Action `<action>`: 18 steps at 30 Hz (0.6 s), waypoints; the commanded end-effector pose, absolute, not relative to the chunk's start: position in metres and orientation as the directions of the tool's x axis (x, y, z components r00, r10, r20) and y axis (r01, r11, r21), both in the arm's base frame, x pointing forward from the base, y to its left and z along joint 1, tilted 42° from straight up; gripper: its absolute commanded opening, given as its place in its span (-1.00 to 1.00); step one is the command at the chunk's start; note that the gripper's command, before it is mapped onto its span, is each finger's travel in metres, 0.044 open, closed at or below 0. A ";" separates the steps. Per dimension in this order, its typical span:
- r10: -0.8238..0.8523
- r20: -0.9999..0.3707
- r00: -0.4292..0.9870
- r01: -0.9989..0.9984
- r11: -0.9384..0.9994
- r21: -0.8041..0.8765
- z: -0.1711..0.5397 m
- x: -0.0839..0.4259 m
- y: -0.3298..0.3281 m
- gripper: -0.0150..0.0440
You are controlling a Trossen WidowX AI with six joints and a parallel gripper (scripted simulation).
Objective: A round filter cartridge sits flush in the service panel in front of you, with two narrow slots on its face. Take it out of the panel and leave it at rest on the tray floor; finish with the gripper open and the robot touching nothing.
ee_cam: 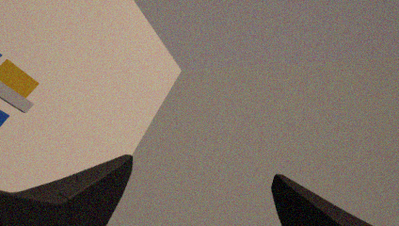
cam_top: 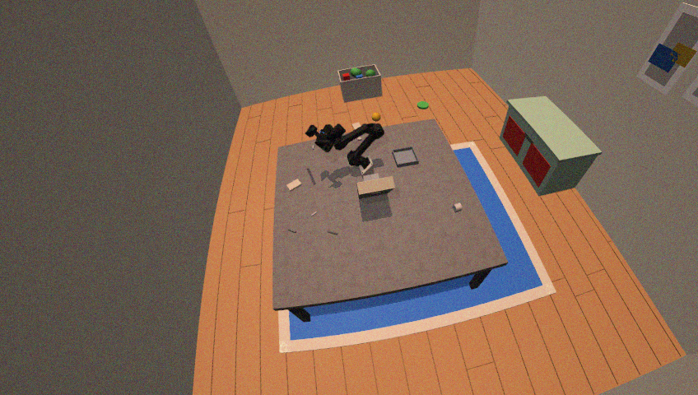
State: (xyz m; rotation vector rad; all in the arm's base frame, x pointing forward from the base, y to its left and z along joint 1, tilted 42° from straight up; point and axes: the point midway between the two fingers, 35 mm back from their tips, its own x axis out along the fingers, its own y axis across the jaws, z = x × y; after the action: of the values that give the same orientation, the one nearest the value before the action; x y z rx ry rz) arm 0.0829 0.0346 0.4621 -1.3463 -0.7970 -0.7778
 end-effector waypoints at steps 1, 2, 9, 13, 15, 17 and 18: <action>-0.026 0.853 0.521 0.852 0.074 -0.518 0.463 0.083 0.034 0.78; -0.029 0.856 0.516 0.854 0.088 -0.512 0.464 0.081 0.033 0.69; -0.127 0.893 0.432 0.850 0.389 -0.356 0.484 0.064 -0.006 0.06; -0.242 0.882 0.405 0.779 0.596 -0.194 0.491 0.063 -0.046 -0.13; -0.313 0.856 0.411 0.721 0.687 -0.094 0.492 0.070 -0.069 -0.13; -0.382 0.817 0.432 0.656 0.755 0.006 0.489 0.081 -0.090 -0.13; -0.414 0.793 0.448 0.622 0.781 0.056 0.487 0.088 -0.100 -0.13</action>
State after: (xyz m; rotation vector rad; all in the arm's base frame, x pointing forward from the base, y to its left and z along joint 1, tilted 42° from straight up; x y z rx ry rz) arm 0.0679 -0.0640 0.4909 -0.5359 -0.9389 -0.6912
